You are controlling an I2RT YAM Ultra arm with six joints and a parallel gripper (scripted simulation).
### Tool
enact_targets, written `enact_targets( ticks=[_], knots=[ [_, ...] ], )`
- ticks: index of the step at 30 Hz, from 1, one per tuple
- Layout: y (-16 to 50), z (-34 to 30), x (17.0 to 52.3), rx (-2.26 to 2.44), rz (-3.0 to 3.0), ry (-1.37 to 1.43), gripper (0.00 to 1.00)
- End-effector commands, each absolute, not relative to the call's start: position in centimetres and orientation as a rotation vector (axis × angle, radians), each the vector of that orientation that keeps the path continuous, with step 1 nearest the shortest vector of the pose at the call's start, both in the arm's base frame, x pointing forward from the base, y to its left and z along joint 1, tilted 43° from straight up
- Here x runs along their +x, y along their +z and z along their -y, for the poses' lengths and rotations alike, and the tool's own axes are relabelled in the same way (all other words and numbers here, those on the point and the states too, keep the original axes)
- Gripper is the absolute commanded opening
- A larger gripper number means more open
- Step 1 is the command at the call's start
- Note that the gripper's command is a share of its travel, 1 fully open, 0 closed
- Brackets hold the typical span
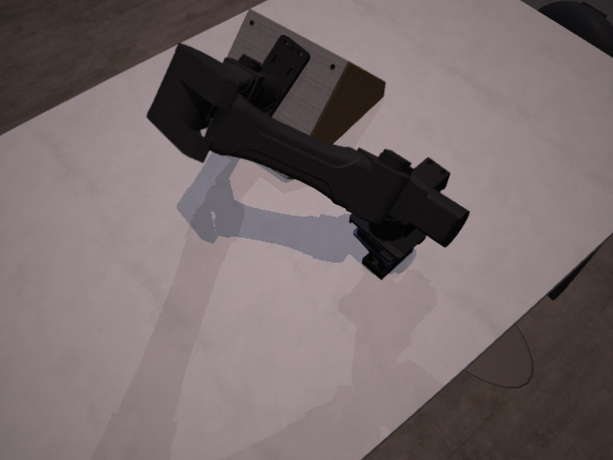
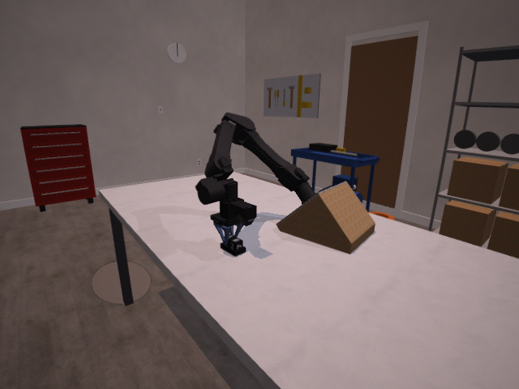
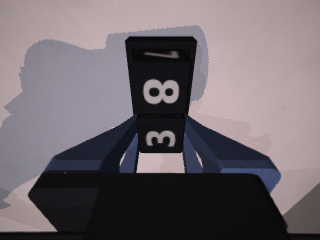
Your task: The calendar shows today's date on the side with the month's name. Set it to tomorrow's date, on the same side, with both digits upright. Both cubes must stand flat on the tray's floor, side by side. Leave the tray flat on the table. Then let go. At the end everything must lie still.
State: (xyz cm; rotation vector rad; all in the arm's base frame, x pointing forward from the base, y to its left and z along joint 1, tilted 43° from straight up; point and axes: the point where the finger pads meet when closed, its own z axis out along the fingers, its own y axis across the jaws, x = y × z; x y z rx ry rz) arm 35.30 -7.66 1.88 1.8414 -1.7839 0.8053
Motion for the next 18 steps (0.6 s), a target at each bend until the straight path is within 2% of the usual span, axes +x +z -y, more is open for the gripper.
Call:
enact_targets(
  ticks=[1,13,14,18],
  knots=[
    [2.05,7.43,35.46,1.849,1.784,0.813,0.27],
    [2.05,7.43,35.46,1.849,1.784,0.813,0.27],
    [2.05,7.43,35.46,1.849,1.784,0.813,0.31],
    [2.05,7.43,35.46,1.849,1.784,0.813,0.31]
  ],
)
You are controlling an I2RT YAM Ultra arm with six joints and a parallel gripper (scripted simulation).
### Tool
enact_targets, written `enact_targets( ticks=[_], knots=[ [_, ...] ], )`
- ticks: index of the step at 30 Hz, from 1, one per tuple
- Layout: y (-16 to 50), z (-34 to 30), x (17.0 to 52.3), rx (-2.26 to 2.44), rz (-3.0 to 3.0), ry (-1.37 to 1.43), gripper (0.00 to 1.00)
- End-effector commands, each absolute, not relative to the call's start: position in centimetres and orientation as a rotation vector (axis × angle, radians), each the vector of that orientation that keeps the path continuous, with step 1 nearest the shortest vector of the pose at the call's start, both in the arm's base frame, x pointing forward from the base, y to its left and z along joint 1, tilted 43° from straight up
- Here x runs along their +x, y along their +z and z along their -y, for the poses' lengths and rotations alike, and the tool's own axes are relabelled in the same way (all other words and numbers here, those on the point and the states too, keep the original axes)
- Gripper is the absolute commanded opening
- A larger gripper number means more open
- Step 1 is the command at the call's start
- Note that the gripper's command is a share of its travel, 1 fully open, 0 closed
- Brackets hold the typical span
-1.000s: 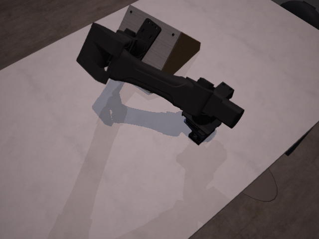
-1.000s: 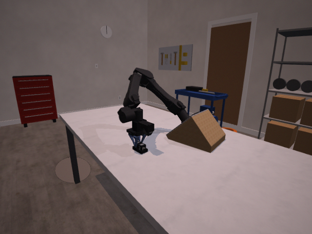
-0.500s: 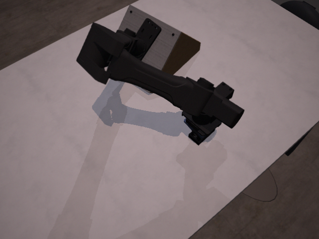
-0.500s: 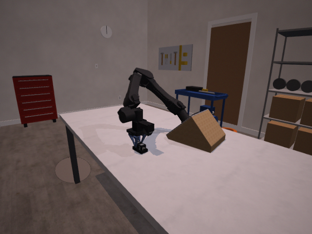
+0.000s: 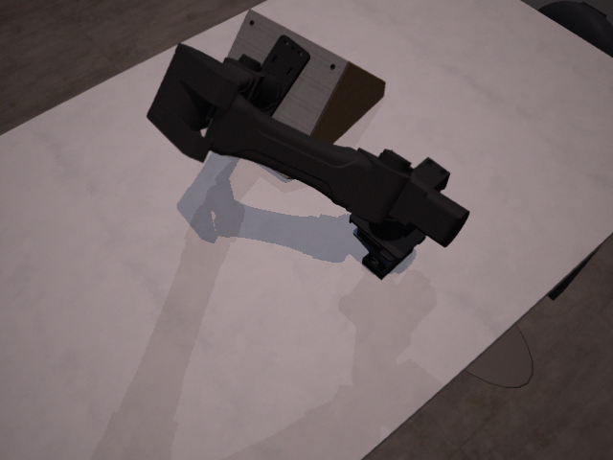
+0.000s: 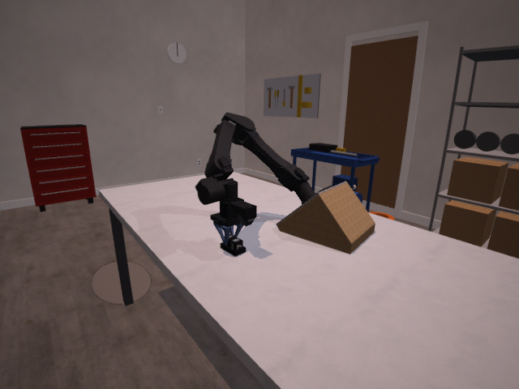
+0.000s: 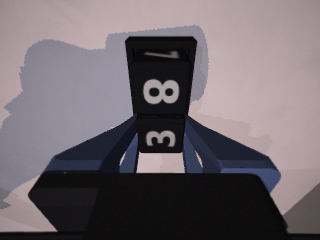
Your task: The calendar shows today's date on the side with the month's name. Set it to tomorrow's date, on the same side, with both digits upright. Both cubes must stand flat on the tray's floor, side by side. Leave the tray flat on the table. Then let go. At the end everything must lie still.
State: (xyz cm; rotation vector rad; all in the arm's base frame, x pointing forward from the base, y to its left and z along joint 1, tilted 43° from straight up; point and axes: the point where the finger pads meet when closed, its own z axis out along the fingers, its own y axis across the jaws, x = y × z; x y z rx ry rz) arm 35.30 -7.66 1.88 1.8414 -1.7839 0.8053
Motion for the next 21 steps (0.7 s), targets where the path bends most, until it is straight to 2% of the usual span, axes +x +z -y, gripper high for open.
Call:
enact_targets(
  ticks=[1,6,10,21],
  knots=[
    [2.05,7.43,35.46,1.849,1.784,0.813,0.35],
    [2.05,7.43,35.46,1.849,1.784,0.813,0.39],
    [2.05,7.43,35.46,1.849,1.784,0.813,0.47],
    [2.06,7.43,35.46,1.849,1.784,0.813,0.47]
  ],
)
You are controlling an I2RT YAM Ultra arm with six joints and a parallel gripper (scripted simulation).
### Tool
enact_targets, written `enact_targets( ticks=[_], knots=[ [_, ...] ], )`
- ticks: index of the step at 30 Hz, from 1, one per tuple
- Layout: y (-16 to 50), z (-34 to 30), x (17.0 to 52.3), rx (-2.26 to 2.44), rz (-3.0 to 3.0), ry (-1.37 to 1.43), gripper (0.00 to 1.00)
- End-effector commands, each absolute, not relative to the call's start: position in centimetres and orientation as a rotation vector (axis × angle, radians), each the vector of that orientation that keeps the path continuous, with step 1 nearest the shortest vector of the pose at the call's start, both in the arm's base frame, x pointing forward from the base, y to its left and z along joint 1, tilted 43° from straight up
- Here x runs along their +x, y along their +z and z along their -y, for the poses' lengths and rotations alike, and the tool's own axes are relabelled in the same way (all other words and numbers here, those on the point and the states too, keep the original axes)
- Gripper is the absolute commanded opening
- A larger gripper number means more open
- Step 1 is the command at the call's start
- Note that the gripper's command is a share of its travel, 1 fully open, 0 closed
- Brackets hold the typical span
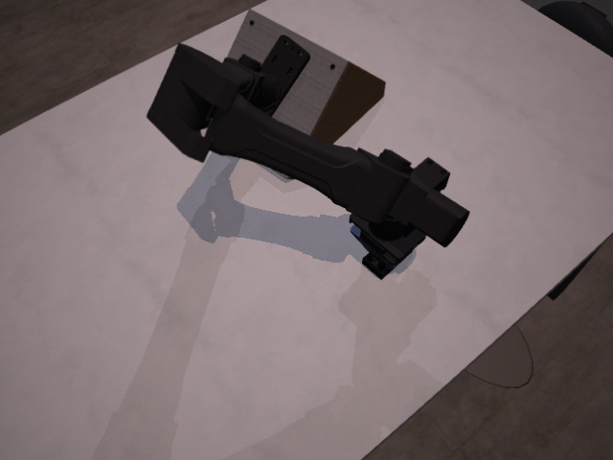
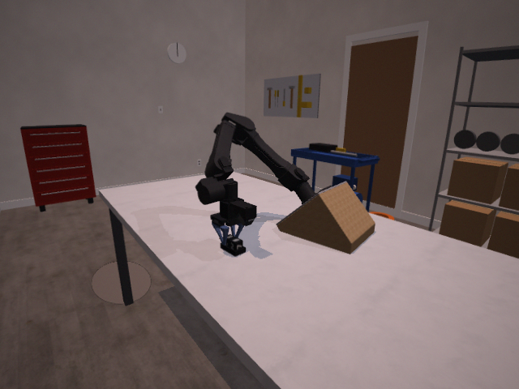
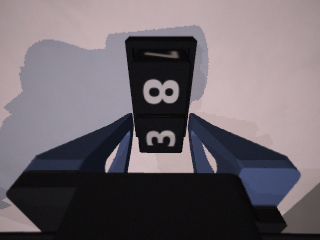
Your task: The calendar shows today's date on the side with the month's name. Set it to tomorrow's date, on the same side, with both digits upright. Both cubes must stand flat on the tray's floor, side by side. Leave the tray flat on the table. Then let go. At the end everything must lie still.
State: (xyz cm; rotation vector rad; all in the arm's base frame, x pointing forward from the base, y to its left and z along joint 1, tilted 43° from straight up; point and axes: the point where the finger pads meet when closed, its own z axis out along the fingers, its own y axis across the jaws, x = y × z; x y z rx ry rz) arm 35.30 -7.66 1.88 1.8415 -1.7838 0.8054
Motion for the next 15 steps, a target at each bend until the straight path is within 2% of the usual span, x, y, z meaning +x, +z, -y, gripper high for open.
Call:
enact_targets(
  ticks=[1,15],
  knots=[
    [2.1,7.4,35.5,1.849,1.784,0.813,0.47],
    [4.9,4.8,35.0,1.849,1.784,0.812,0.47]
  ],
)
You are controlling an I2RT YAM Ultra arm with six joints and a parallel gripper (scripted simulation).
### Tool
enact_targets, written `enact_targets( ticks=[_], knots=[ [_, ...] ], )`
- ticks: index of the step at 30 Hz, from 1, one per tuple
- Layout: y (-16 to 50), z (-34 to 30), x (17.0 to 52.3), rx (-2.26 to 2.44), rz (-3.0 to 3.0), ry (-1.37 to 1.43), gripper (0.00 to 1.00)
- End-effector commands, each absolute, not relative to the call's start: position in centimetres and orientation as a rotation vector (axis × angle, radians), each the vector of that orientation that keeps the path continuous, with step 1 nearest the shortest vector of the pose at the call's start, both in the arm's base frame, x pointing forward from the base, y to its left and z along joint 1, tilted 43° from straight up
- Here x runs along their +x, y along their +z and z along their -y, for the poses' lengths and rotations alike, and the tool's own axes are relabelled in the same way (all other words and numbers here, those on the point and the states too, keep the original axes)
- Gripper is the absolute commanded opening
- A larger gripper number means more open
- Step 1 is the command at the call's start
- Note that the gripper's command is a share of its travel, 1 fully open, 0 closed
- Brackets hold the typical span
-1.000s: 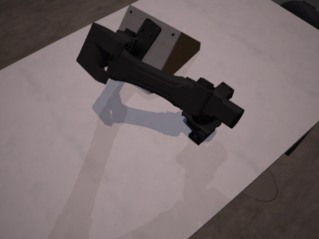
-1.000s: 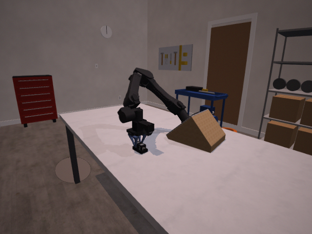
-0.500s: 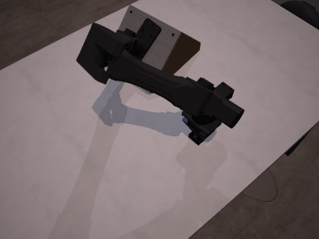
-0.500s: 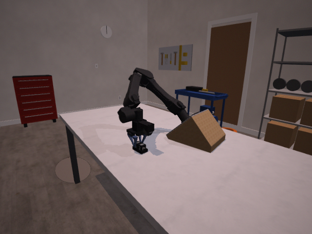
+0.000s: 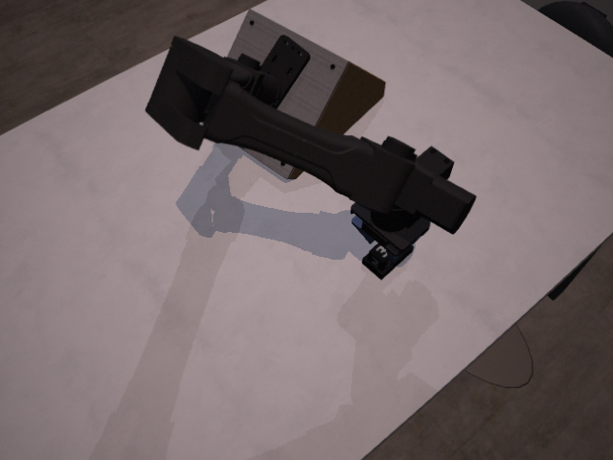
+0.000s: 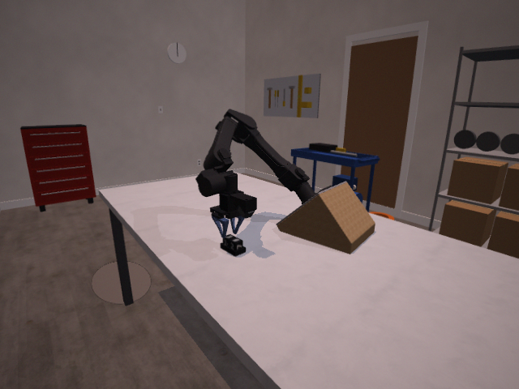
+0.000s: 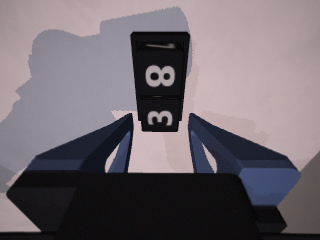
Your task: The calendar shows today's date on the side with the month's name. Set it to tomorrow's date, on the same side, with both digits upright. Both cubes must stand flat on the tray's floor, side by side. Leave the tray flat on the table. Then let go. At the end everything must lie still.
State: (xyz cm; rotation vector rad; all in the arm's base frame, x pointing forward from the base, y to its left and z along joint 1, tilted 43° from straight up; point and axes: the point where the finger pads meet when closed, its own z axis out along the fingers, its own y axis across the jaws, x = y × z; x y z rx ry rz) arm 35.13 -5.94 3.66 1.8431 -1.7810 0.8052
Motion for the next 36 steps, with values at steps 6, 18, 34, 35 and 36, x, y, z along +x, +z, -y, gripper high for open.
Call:
enact_targets(
  ticks=[6,18,34,35,36],
  knots=[
    [7.2,2.6,34.7,1.850,1.785,0.812,0.47],
    [8.6,1.3,34.5,1.850,1.785,0.812,0.47],
    [8.6,1.3,34.5,1.850,1.785,0.812,1.00],
    [8.6,1.3,34.5,1.850,1.785,0.812,1.00],
    [8.6,1.3,34.5,1.850,1.785,0.812,1.00]
  ],
)
